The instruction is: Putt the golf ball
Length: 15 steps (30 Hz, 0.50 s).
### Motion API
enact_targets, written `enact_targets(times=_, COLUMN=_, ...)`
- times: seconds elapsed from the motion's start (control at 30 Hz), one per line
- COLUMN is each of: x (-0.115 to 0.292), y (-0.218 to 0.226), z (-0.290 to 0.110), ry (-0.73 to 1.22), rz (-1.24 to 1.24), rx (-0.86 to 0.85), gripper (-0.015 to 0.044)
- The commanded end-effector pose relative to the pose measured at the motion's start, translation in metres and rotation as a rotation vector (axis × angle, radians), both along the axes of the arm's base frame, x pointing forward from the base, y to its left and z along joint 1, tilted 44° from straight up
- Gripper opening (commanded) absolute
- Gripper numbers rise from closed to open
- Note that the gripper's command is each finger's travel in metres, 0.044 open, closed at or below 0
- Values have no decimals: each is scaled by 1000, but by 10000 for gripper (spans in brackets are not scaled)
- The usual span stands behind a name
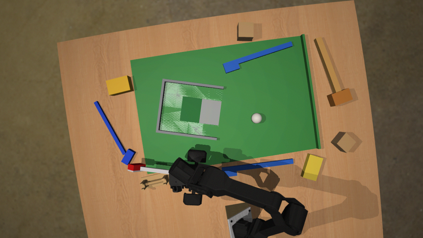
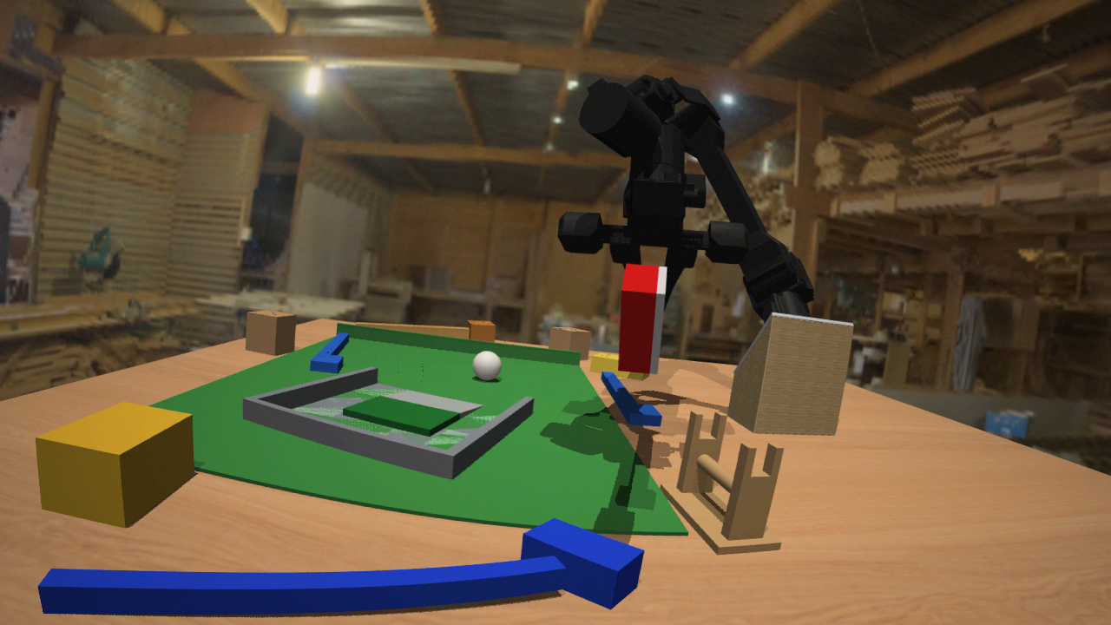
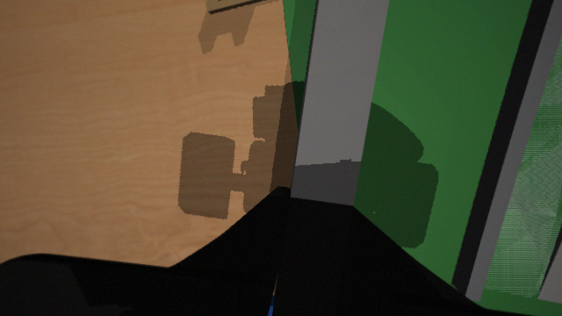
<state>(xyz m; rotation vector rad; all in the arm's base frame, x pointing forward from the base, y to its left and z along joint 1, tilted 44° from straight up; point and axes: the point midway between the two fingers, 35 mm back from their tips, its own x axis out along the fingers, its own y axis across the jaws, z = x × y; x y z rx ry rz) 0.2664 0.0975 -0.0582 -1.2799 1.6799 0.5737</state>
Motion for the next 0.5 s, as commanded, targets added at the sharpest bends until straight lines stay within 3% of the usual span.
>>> enact_targets(times=0.0, x=4, y=-16, z=22, ry=-81, rz=-113, rx=-17, gripper=0)
enact_targets(times=0.47, x=1, y=-77, z=87, ry=-341, rz=-504, rx=-90, gripper=0)
